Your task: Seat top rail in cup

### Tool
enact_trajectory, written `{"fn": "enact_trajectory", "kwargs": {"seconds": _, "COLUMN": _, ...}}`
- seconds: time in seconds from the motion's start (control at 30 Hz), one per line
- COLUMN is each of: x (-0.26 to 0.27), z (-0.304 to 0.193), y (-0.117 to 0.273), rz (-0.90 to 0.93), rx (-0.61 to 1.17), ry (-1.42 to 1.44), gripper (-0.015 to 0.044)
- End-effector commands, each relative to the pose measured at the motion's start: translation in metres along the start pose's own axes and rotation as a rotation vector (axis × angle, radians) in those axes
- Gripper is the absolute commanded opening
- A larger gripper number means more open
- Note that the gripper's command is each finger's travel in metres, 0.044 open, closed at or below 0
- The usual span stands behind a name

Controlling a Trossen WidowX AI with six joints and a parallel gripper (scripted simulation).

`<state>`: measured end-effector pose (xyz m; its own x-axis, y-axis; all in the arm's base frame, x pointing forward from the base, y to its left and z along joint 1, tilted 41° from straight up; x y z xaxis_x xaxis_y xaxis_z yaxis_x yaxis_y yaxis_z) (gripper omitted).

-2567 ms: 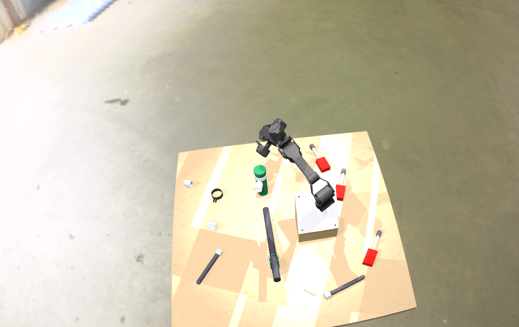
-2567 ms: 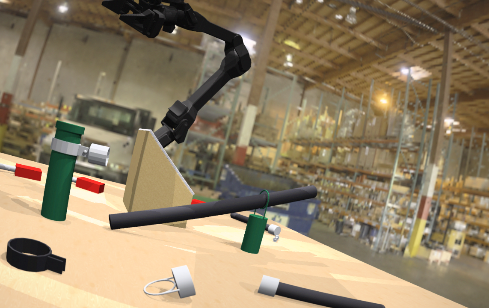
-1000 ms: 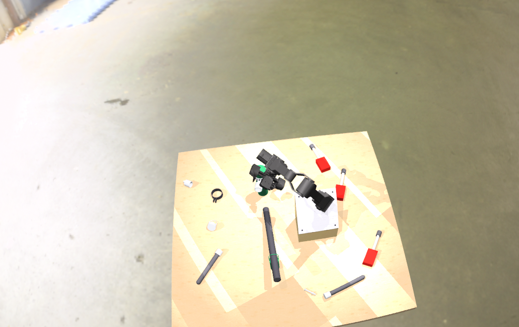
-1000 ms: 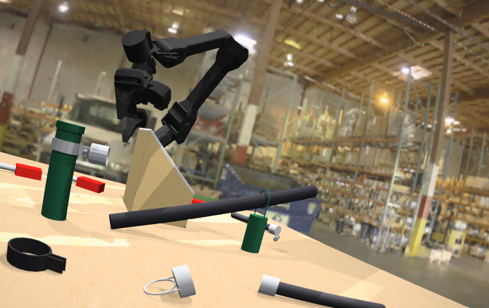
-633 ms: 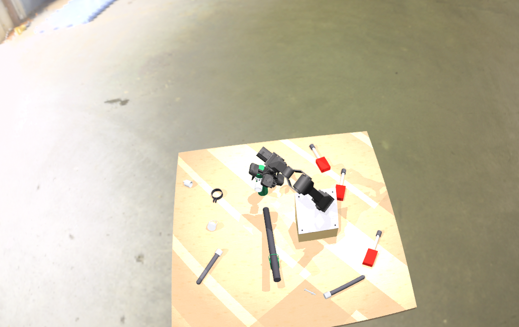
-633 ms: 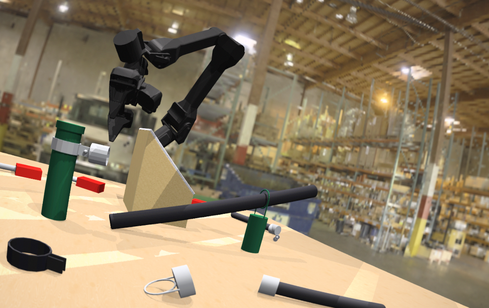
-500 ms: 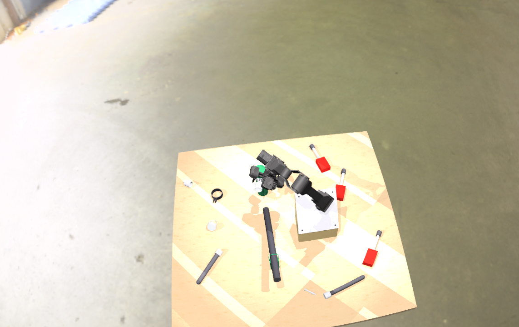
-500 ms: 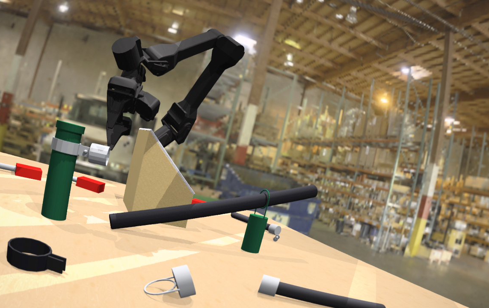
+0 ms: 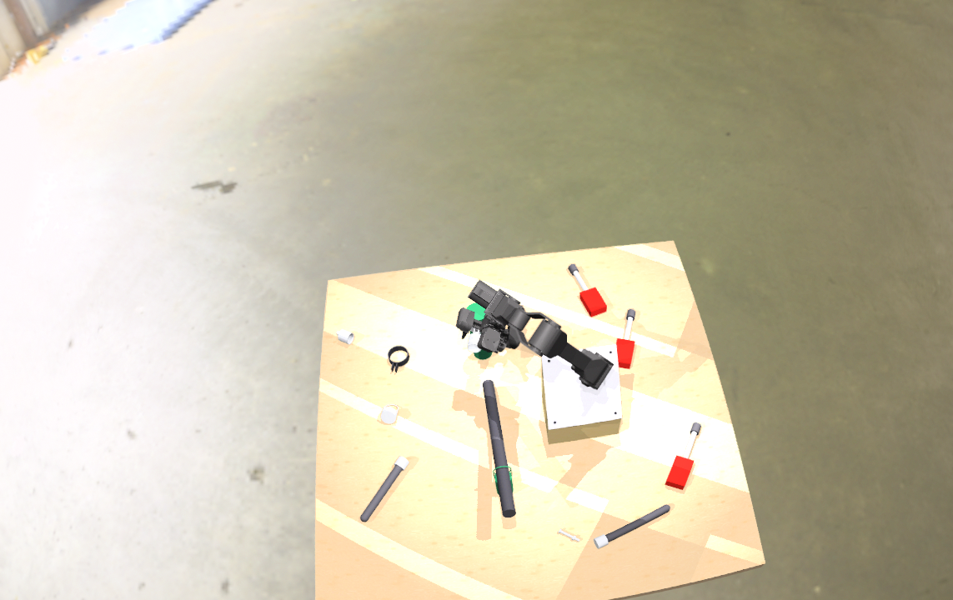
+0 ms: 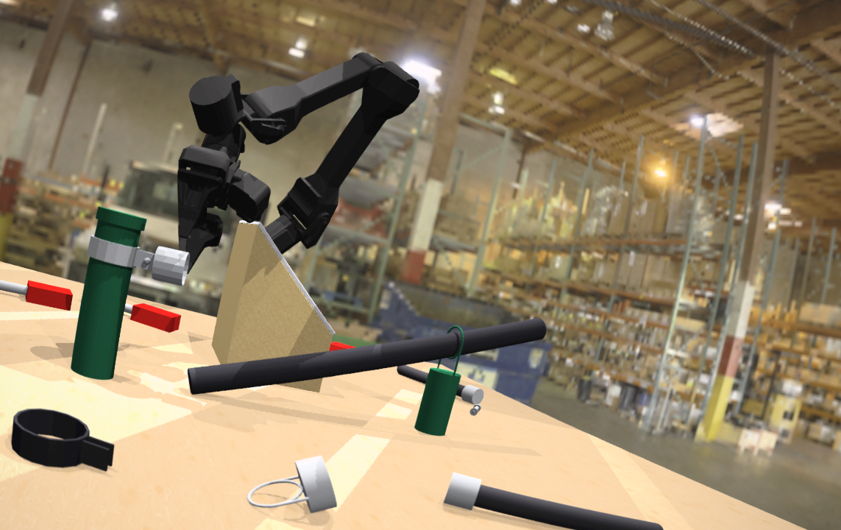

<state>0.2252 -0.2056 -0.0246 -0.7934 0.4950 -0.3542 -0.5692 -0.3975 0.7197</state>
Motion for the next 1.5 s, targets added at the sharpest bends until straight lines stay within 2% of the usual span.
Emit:
{"fn": "enact_trajectory", "kwargs": {"seconds": 0.0, "x": -0.001, "z": -0.001, "y": -0.006, "rz": 0.001, "rx": 0.005, "ry": -0.002, "gripper": 0.044}}
{"fn": "enact_trajectory", "kwargs": {"seconds": 0.97, "x": 0.001, "z": 0.001, "y": -0.054, "rz": -0.002, "rx": 0.0, "ry": -0.003, "gripper": 0.044}}
{"fn": "enact_trajectory", "kwargs": {"seconds": 1.37, "x": 0.001, "z": 0.001, "y": -0.055, "rz": -0.002, "rx": 0.0, "ry": -0.003, "gripper": 0.0125}}
{"fn": "enact_trajectory", "kwargs": {"seconds": 1.47, "x": 0.001, "z": 0.001, "y": -0.055, "rz": -0.002, "rx": 0.0, "ry": -0.003, "gripper": 0.0105}}
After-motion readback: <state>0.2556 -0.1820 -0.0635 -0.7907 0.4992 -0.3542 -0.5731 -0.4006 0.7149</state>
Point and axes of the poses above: the point midway between the two fingers, 35 mm back from their tips, its own y axis back along the fingers, its own x axis across the jaws, z = x × y, the point moved 10 cm from there along y, back along the fingers, and after that the axes turned 6 degrees about y, right-handed, at the moved point
